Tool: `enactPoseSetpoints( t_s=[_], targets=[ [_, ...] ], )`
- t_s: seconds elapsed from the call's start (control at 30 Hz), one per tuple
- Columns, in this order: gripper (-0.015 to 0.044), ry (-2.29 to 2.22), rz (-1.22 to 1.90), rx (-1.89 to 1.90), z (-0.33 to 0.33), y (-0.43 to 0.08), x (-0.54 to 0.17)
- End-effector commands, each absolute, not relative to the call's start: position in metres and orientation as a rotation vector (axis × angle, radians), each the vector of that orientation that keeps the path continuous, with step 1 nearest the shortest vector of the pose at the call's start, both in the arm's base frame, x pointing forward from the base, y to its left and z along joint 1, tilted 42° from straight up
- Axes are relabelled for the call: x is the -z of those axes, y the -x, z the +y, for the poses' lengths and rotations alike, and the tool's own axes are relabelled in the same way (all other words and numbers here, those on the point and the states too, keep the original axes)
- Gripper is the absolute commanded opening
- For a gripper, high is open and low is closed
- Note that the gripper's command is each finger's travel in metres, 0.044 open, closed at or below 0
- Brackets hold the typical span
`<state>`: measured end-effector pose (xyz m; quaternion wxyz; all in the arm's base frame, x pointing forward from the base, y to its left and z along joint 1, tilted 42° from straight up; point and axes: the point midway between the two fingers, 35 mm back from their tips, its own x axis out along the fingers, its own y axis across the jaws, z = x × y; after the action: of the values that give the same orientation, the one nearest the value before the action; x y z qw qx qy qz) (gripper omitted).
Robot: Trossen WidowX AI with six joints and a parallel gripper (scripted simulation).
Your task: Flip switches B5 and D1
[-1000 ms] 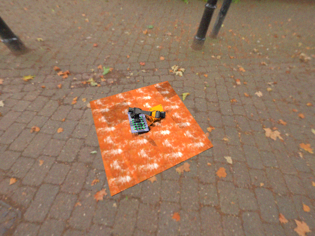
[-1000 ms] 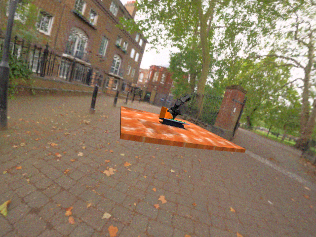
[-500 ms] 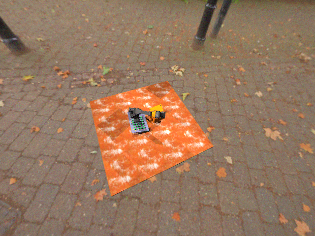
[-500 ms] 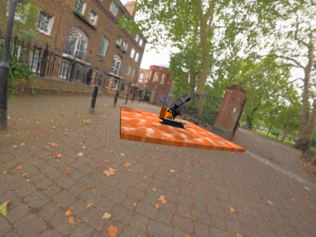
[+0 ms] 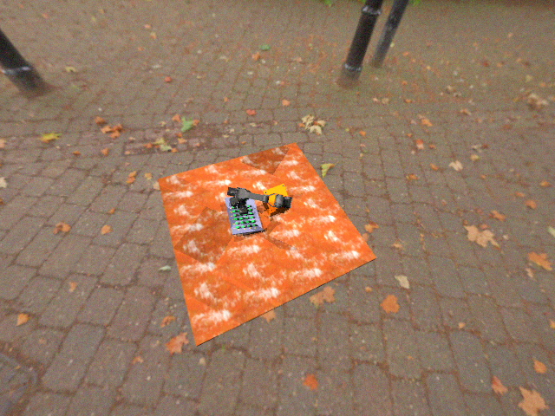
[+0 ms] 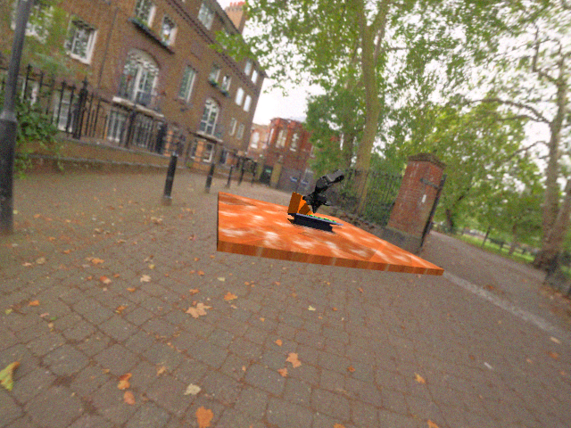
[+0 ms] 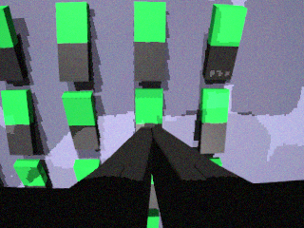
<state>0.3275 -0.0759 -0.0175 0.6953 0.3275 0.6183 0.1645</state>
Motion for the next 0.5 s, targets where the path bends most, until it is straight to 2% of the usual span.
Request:
enactPoseSetpoints(
  t_s=[0.0, 0.23, 0.47],
  targets=[
    [0.0, -0.722, 1.347, -0.349, -0.104, -0.322, -0.014],
    [0.0, -0.702, 1.341, -0.359, -0.097, -0.32, -0.022],
    [0.0, -0.688, 1.338, -0.365, -0.037, -0.301, -0.068]
  ],
)
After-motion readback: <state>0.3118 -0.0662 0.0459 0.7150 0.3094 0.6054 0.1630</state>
